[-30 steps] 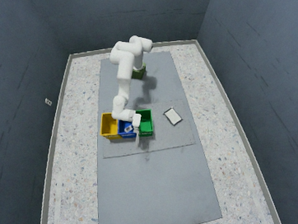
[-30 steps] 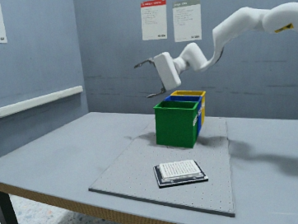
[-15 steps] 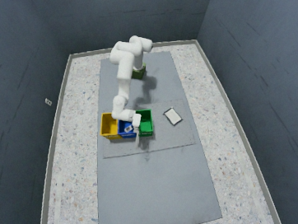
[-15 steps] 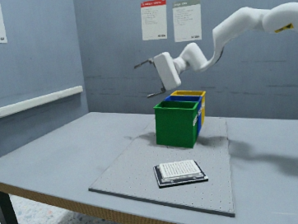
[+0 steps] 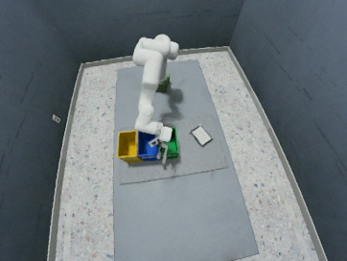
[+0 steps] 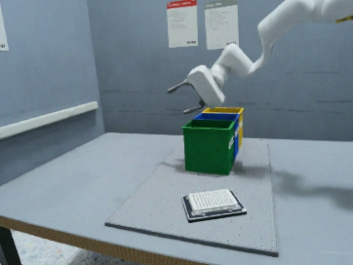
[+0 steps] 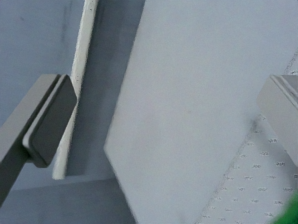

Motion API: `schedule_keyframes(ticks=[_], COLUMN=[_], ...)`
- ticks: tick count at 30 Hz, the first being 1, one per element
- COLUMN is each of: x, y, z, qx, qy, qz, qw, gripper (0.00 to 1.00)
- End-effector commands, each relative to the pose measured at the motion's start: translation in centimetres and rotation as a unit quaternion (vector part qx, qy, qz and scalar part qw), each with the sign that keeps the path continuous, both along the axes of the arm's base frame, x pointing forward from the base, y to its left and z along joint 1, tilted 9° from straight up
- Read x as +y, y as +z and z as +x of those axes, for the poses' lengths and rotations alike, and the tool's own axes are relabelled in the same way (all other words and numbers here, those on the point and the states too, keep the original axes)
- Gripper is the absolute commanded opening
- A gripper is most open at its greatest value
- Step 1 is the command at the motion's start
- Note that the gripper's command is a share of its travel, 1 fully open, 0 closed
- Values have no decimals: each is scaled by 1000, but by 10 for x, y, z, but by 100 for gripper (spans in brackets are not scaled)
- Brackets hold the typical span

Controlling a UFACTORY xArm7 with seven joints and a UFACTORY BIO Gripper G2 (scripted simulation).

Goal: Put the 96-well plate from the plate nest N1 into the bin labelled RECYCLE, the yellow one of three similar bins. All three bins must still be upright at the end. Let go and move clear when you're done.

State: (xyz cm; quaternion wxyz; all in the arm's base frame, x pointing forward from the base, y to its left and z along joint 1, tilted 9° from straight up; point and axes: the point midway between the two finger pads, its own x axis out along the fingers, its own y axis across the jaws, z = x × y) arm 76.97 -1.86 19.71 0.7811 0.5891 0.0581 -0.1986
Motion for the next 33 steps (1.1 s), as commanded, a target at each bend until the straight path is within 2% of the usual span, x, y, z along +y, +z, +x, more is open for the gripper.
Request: schedule_keyframes(ticks=[1,4,6,9,11,14,18,21,22,25,27,30,32,33], x=[1,1,2,1,1,0,0,-1,-1,-1,-1,-1,-1,-1], y=[0,-3,-4,-5,-5,-5,-5,-5,-4,-3,-2,0,0,1], z=[-12,-26,-31,-46,-49,-64,-67,-82,-85,-100,-103,-118,-121,-126], qx=[4,9,9,12,12,13,13,10,10,5,5,-3,-3,-6], qy=[1,11,11,21,21,33,33,46,46,61,61,76,76,82], qz=[-40,-88,-89,-136,-136,-183,-183,-228,-228,-272,-272,-314,-314,-328], qw=[999,996,996,990,990,982,982,972,972,960,960,947,947,941], gripper=[37,37,37,37,37,37,37,37,37,37,37,37,37,37])
